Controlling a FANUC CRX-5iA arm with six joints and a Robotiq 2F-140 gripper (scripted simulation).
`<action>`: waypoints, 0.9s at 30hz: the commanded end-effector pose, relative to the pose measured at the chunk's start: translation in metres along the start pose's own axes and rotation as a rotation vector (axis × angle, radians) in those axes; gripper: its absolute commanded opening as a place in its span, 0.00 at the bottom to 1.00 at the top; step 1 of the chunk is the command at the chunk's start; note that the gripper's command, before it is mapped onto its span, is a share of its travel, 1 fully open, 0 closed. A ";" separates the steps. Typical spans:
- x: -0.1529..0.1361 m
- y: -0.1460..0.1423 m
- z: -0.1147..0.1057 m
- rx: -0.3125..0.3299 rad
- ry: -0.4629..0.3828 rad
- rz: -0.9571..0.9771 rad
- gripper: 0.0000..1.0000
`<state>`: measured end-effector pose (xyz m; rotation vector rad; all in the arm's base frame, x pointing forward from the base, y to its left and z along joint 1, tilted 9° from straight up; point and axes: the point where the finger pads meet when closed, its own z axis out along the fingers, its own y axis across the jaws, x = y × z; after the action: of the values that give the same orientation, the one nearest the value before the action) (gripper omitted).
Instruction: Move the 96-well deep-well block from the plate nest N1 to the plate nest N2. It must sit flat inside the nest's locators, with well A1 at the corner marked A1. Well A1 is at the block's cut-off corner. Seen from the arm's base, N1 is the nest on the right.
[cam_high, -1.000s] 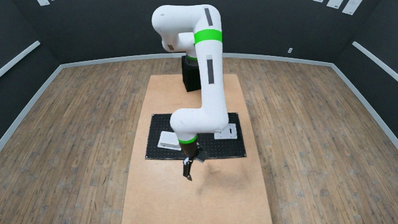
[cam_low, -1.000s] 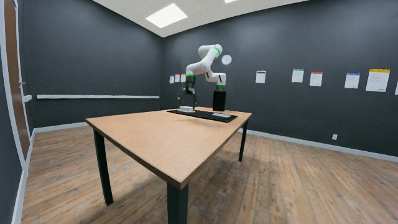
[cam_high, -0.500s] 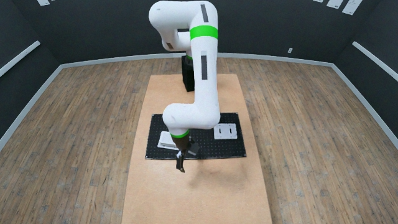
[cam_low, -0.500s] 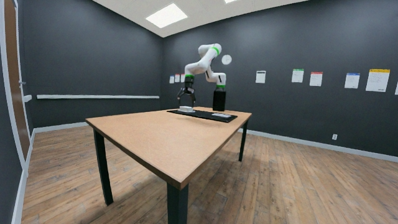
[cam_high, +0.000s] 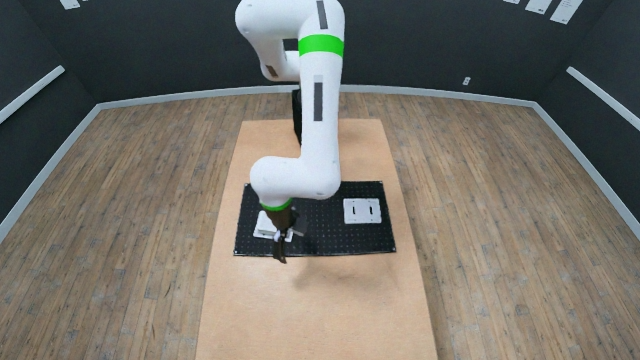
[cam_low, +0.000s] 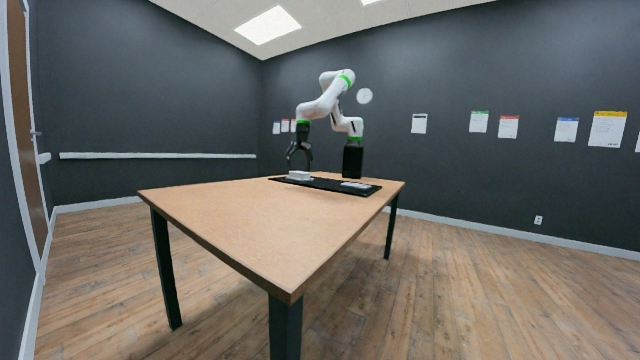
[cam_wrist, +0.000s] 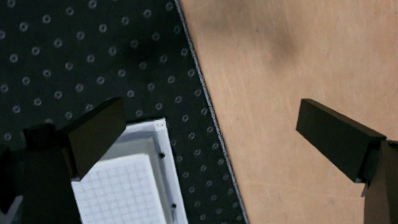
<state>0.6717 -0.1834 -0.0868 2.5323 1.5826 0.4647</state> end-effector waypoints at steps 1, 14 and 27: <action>-0.005 -0.003 -0.002 -0.002 0.001 -0.001 1.00; -0.056 -0.039 -0.019 0.068 -0.052 -0.083 1.00; -0.097 -0.073 -0.035 0.145 -0.098 -0.162 1.00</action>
<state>0.5682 -0.2347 -0.0920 2.4579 1.8280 0.2084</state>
